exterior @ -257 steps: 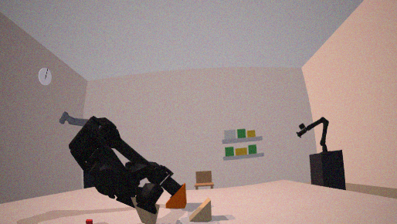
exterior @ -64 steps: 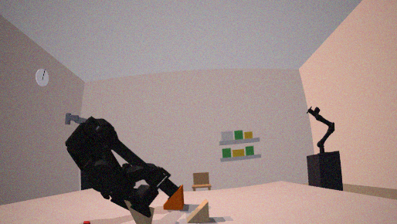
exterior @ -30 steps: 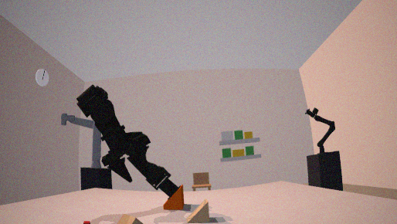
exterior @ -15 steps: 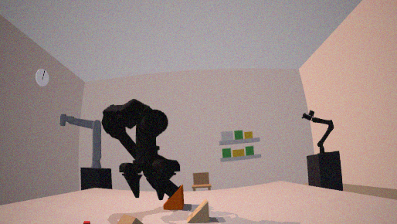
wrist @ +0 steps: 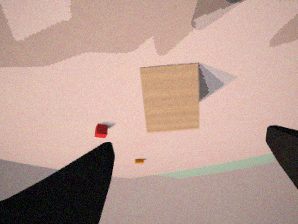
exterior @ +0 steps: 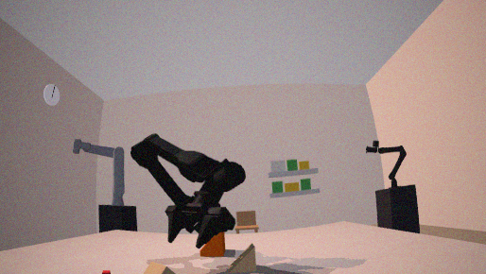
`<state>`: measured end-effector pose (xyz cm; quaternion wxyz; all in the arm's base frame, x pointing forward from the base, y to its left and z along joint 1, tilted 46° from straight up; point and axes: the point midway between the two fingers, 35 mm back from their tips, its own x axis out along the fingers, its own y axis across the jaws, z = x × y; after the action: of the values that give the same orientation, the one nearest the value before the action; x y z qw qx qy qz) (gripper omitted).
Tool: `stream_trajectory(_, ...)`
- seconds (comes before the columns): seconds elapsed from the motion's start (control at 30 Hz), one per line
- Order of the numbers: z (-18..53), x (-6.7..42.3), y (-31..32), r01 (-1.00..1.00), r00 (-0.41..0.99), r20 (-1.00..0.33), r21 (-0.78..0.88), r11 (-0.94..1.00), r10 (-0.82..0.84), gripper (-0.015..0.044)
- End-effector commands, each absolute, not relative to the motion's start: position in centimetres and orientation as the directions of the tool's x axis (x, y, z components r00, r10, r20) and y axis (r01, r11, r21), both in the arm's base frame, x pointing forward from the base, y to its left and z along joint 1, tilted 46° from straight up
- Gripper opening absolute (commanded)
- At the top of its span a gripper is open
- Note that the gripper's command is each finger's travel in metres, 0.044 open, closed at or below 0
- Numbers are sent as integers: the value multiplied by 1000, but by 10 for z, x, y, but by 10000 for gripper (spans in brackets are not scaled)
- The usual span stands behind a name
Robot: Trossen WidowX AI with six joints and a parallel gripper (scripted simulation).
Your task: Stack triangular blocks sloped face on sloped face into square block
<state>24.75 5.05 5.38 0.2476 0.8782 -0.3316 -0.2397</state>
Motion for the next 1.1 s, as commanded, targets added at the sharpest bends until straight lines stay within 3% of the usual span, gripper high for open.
stream_trajectory(0.0, 57, 244, 49, -478, 694, -211, 579, -660, -688, 440)
stream_trajectory(0.63, 30, 286, 15, -468, 620, -309, 593, -656, -722, 440)
stream_trajectory(1.07, 41, 316, -22, -473, 622, -279, 611, -635, -732, 440)
